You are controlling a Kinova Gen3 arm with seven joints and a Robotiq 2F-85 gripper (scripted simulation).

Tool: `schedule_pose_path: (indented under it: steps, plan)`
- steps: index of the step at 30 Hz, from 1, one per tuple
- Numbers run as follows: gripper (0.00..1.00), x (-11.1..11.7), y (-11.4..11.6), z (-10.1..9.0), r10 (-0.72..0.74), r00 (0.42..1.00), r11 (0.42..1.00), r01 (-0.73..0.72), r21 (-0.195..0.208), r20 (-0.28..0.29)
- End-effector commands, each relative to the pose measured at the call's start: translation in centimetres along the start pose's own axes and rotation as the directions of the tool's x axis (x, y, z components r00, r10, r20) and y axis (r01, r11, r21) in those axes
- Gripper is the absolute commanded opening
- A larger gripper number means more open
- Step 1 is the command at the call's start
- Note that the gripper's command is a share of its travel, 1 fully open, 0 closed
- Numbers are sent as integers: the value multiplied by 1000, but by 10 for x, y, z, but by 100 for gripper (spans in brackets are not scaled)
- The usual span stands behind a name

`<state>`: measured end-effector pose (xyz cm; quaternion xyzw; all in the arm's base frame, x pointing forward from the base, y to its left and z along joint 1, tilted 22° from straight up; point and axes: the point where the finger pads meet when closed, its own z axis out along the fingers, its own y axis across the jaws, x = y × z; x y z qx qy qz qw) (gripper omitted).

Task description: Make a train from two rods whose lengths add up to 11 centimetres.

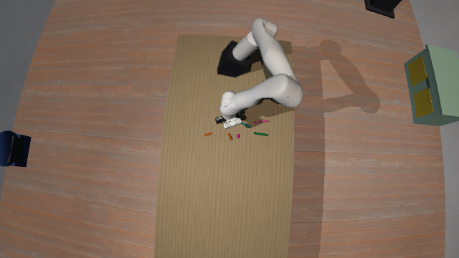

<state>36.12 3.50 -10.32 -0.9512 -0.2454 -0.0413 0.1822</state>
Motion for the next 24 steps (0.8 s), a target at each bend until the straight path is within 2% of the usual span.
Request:
schedule_pose_path:
  steps: [1, 10, 24]
  plan:
    - [100, 3, -1, 0, 113, 993, 994, -113, 1, -11]
    - [100, 9, 3, -1, 321, 947, 947, -321, -2, -32]
    - [100, 12, 4, -2, 398, 917, 917, -398, -2, -41]
